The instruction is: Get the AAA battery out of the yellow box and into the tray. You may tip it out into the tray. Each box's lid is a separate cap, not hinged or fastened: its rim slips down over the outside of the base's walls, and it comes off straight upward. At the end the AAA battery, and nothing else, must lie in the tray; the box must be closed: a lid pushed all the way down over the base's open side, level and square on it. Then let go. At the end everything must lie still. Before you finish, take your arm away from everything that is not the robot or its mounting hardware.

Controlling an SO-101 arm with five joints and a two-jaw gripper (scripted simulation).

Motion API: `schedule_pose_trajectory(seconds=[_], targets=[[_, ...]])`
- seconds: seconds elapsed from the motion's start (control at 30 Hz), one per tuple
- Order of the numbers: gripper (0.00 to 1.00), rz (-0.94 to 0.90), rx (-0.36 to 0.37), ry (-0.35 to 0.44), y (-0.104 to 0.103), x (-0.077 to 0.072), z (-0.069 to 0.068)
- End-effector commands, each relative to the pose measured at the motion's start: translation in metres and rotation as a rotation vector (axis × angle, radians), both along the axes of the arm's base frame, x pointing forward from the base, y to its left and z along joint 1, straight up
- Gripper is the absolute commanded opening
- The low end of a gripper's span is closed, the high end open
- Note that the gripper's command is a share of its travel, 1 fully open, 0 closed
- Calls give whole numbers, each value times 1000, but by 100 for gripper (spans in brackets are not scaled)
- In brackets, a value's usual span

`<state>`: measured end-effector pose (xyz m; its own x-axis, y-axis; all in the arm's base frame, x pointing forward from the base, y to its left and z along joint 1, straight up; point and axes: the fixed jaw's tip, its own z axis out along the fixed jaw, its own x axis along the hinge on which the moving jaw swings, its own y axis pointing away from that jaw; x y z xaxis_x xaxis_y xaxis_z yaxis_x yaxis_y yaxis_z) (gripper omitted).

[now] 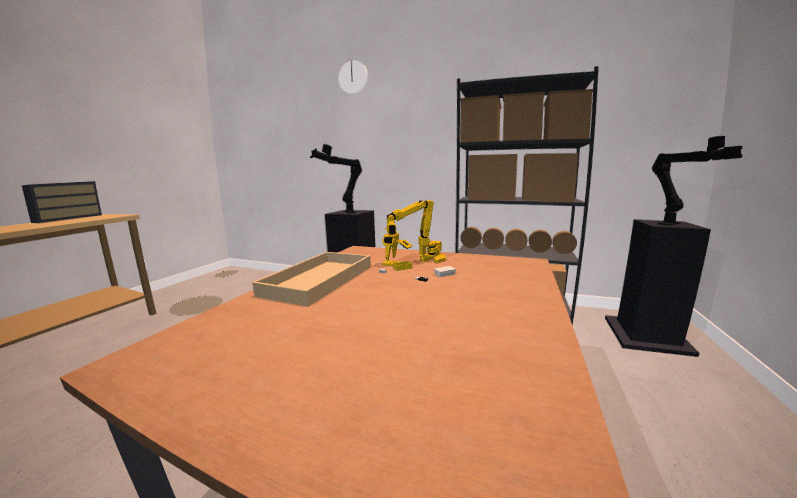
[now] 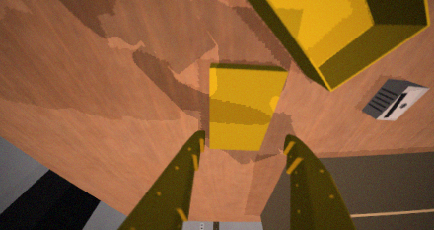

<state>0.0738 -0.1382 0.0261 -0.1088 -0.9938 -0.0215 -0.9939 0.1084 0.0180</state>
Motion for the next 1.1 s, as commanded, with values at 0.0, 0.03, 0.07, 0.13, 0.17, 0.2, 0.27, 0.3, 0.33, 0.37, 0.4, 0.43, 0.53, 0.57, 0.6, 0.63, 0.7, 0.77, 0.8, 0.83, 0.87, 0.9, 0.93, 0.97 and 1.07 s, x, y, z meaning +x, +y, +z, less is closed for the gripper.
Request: schedule_pose_trajectory(seconds=[0.0,0.03,0.07,0.13,0.17,0.2,0.27,0.3,0.33,0.37,0.4,0.43,0.53,0.57,0.6,0.63,0.7,0.77,0.8,0.83,0.87,0.9,0.93,0.97,1.07], targets=[[31,2,-23,-16,-4,1,-1],[31,2,-23,-16,-3,0,-3],[31,2,-23,-16,-3,0,-5],[31,2,-23,-16,-3,0,-7],[31,2,-23,-16,-2,0,-9],[31,2,-23,-16,-2,0,-10],[31,2,-23,-16,-2,0,-11],[31,2,-23,-16,-2,0,-12],[31,2,-23,-16,-2,0,-12],[31,2,-23,-16,-2,0,-13],[31,2,-23,-16,-2,0,-13],[31,2,-23,-16,-2,0,-13],[31,2,-23,-16,-2,-1,-13],[31,2,-23,-16,-2,-1,-13],[31,2,-23,-16,-2,-1,-13],[31,2,-23,-16,-2,-1,-13],[31,2,-23,-16,-2,-1,-13],[31,2,-23,-16,-2,-1,-13],[31,2,-23,-16,-2,-1,-13],[31,2,-23,-16,-2,-1,-13],[31,2,-23,-16,-2,-1,-13],[31,2,-23,-16,-2,-1,-13],[31,2,-23,-16,-2,-1,-13],[31,2,-23,-16,-2,-1,-13],[31,2,-23,-16,-2,-1,-13]])
